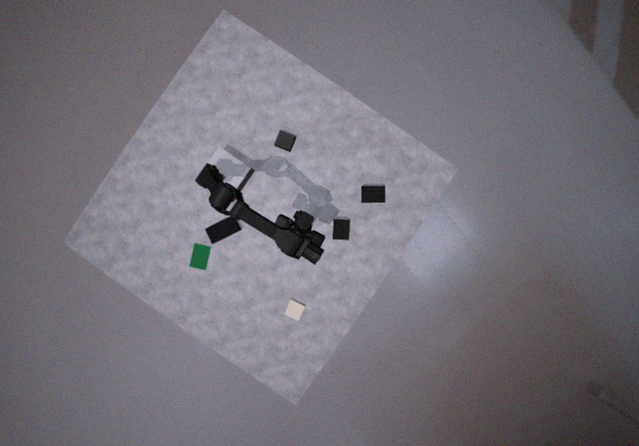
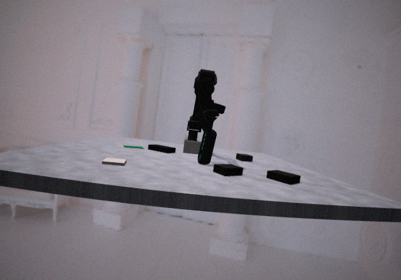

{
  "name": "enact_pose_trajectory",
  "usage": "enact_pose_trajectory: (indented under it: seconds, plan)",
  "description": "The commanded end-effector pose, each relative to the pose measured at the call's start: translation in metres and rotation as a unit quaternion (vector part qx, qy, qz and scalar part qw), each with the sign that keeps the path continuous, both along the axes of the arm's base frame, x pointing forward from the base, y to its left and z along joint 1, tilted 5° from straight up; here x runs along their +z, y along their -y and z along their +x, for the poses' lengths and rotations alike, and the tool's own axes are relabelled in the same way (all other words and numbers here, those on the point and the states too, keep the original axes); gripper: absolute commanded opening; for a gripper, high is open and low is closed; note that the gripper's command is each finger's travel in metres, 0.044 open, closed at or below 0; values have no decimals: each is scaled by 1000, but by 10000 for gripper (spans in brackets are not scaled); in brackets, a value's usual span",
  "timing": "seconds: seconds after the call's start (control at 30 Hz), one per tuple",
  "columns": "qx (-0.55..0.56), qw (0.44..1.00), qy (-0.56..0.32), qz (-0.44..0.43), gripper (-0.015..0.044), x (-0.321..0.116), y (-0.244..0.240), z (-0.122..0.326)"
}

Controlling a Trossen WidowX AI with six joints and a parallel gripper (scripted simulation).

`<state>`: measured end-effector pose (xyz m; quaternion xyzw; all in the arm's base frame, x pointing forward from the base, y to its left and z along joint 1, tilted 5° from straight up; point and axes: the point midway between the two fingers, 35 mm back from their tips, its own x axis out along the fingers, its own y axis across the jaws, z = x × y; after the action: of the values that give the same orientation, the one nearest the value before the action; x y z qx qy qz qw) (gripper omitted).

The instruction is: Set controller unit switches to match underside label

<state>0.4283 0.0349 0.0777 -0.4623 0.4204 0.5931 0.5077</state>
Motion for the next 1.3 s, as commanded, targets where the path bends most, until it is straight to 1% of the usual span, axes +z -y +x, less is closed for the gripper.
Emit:
enact_pose_trajectory:
  seconds: [0.0,1.27]
  plan:
    - [0,1000,-4,-12,338,-5,7,0]
    - [1,998,2,-59,338,-9,36,4]
